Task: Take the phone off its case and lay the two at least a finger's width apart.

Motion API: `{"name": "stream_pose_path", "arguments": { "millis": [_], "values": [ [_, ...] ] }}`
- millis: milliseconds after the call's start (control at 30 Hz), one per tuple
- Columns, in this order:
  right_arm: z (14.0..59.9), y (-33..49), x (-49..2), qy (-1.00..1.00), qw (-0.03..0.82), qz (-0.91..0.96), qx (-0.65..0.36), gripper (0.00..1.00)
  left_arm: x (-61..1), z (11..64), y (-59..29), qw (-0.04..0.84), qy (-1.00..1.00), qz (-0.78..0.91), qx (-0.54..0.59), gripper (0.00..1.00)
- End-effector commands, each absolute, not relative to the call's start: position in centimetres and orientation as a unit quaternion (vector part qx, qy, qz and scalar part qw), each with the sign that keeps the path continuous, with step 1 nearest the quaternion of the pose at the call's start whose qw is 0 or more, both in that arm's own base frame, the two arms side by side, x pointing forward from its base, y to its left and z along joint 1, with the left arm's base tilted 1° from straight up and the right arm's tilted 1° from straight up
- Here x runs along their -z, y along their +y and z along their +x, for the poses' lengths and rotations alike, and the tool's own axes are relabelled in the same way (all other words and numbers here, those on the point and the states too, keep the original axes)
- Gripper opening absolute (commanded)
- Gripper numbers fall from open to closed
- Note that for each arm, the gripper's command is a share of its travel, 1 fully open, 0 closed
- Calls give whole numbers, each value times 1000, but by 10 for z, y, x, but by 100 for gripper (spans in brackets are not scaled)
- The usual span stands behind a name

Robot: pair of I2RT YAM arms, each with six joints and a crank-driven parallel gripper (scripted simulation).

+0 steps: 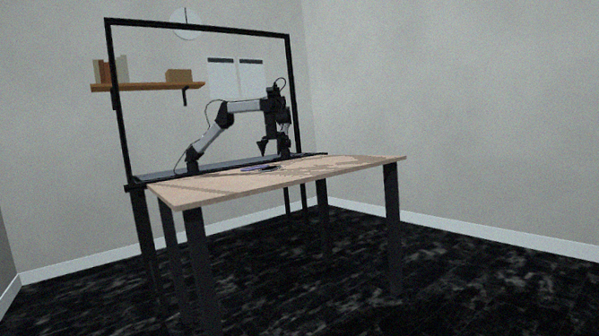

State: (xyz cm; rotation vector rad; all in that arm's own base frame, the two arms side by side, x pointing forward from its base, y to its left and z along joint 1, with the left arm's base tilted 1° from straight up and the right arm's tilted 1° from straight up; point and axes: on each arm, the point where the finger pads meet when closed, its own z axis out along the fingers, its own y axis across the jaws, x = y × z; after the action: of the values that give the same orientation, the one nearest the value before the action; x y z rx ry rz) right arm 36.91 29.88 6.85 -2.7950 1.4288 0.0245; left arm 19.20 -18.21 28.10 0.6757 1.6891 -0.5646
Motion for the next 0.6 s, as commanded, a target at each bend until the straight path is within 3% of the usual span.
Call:
{"name": "stream_pose_path", "arguments": {
  "millis": [0, 200, 567],
  "values": [
    [377, 303, -91, 492, 57, -868, -8, 95, -299, 194, -183, 597, 709, 281, 250, 100],
    [380, 310, -93, 562, 123, -817, -30, 95, -299, 194, -183, 597, 709, 281, 250, 100],
    [376, 304, -88, 649, 170, -739, -62, 95, -299, 194, -183, 597, 709, 281, 250, 100]
  ]
}}
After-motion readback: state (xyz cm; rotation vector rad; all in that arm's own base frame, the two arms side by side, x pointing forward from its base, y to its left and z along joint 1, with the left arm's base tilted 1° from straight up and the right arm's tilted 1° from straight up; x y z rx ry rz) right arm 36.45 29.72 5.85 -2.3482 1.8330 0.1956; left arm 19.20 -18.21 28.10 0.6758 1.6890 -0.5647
